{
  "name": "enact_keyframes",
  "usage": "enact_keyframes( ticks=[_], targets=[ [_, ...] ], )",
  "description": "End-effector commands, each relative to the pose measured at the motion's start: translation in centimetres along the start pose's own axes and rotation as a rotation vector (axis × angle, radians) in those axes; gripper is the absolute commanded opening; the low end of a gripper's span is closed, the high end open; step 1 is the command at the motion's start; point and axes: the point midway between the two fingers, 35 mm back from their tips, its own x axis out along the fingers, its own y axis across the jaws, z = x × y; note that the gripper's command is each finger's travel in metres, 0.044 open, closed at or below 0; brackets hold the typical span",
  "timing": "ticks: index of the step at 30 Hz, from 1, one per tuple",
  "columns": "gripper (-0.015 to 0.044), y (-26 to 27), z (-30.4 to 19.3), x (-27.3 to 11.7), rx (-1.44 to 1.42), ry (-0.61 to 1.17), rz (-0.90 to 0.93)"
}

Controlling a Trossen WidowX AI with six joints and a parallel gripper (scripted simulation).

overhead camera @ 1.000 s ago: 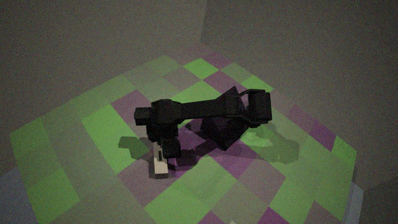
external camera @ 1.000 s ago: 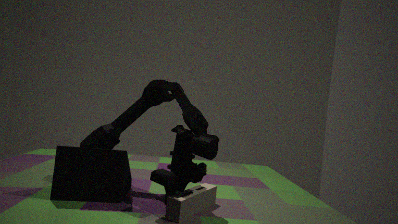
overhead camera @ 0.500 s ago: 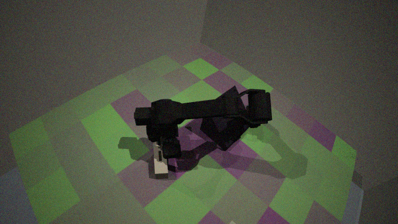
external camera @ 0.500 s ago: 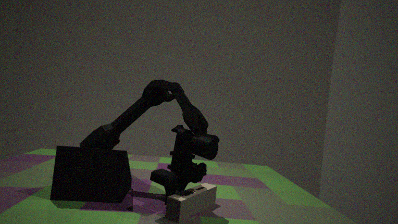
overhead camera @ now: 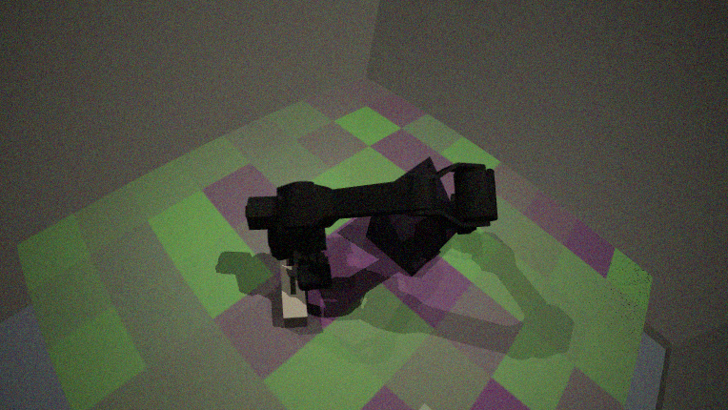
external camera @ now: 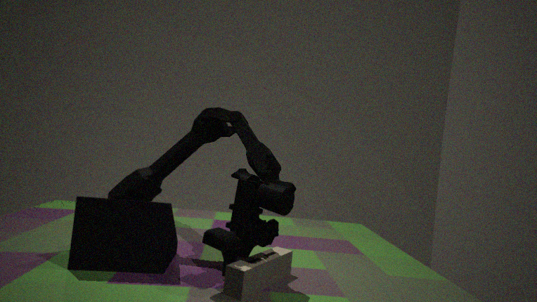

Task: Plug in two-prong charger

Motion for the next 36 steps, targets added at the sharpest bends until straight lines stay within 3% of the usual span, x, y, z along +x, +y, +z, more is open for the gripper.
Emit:
enact_keyframes(
  ticks=[1,36],
  targets=[
    [0.0000,-0.07,0.44,-0.18,-0.010,-0.021,-0.003],
    [0.0000,-0.02,0.68,-0.48,-0.011,-0.021,-0.003]
  ],
)
